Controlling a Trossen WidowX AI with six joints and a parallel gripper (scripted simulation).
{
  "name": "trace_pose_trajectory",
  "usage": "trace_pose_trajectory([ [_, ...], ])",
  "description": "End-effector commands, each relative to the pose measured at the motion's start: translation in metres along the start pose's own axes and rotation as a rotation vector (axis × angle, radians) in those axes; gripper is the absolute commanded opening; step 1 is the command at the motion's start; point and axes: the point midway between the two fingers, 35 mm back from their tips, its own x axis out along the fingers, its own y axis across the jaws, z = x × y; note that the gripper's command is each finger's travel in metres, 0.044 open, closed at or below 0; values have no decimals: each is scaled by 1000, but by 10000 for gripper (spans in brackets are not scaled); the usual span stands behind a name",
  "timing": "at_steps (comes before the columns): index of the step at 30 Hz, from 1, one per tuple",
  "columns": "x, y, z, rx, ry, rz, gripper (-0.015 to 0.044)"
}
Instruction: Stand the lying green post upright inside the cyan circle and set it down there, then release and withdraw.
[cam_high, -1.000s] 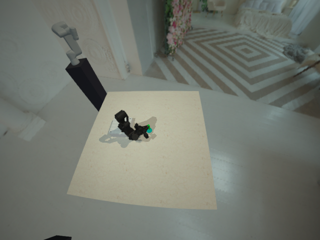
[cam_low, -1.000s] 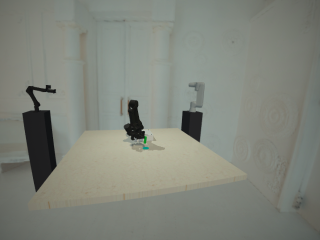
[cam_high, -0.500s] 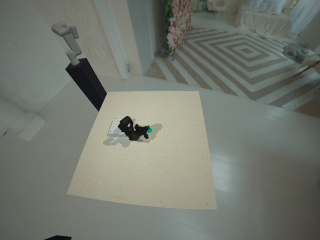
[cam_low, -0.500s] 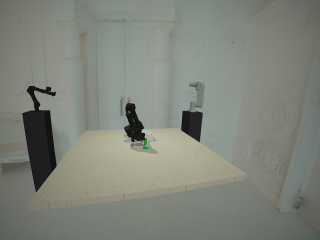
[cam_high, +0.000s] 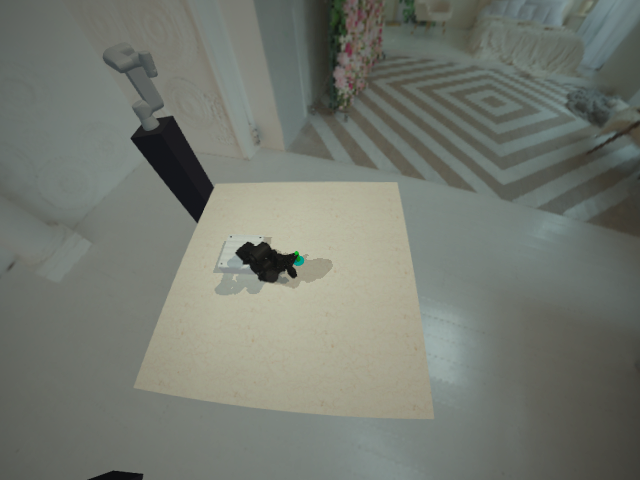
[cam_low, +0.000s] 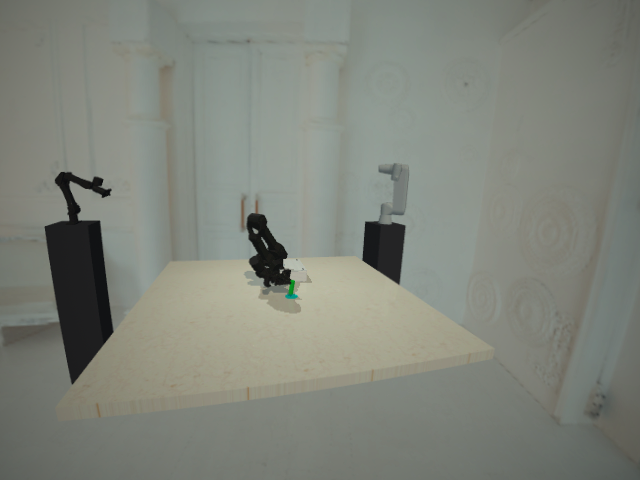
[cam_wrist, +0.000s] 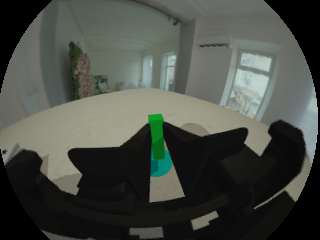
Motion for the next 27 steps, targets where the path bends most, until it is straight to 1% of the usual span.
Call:
trace_pose_trajectory([
  [1,2,4,-9,-1,9,10,23],
  [13,3,5,-11,-1,10,12,23],
  [27,3,5,-11,-1,10,12,390],
])
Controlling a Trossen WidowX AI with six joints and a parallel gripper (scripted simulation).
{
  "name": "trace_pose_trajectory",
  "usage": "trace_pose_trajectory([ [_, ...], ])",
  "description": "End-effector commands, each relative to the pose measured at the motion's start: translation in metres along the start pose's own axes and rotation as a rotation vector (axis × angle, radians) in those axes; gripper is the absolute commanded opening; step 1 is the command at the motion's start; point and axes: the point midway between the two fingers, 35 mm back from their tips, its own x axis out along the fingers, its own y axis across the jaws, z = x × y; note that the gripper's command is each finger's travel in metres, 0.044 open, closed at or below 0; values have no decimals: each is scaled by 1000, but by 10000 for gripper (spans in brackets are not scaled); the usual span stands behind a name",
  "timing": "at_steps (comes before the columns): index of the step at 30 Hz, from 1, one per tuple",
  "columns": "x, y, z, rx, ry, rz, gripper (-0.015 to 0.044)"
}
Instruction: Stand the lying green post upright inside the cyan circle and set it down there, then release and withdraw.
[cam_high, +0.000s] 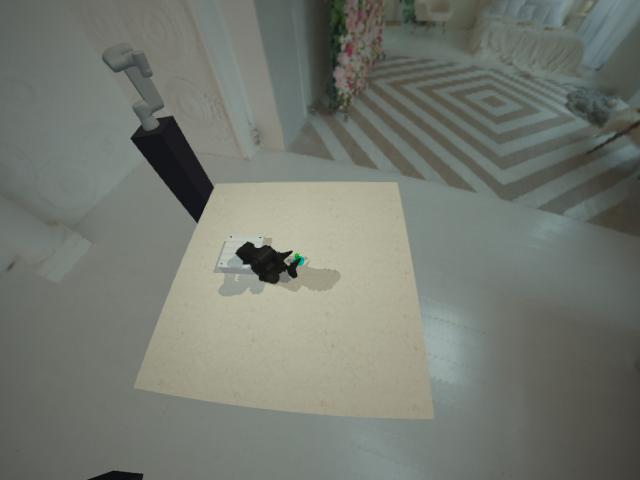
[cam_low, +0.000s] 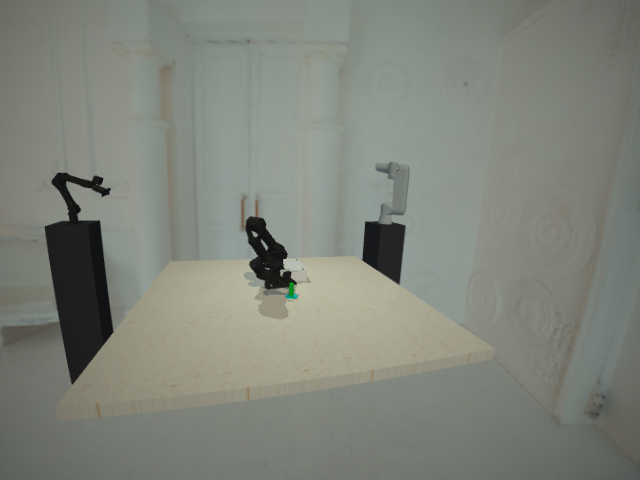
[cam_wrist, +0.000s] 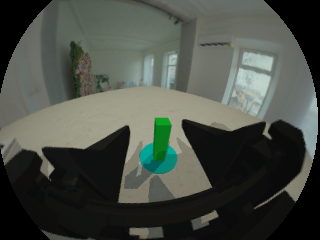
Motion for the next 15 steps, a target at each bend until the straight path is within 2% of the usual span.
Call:
trace_pose_trajectory([
  [1,0,0,-1,-6,3,-2,400],
  [15,-4,-15,29,37,-6,-14,400],
])
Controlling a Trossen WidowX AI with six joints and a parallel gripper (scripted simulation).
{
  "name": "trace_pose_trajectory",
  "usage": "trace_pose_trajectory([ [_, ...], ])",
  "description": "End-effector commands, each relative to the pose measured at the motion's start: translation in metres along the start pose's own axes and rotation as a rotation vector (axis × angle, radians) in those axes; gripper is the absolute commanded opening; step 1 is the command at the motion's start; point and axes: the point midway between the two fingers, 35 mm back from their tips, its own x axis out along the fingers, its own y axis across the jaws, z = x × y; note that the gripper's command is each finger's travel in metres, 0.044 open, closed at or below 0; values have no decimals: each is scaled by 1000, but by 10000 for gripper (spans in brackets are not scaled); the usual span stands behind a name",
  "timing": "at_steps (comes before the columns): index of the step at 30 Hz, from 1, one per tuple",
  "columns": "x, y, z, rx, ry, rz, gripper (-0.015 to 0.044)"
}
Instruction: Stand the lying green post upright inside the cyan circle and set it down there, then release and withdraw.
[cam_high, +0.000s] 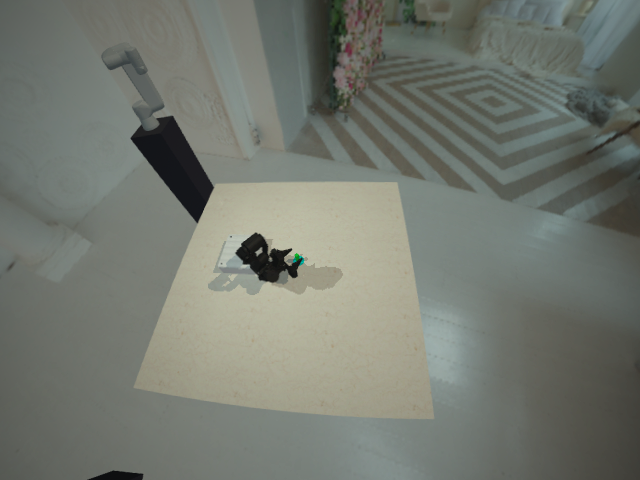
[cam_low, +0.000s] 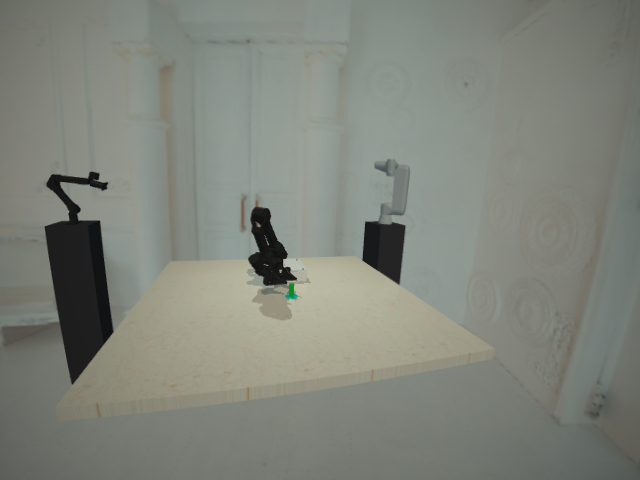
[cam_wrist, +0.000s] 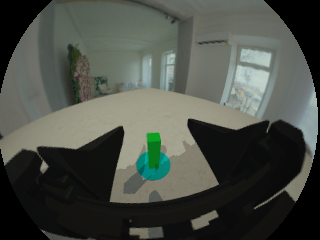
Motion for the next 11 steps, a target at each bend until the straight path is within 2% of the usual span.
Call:
trace_pose_trajectory([
  [1,-1,-3,11,10,-6,-2,400],
  [11,-5,-7,35,46,-13,-11,400],
])
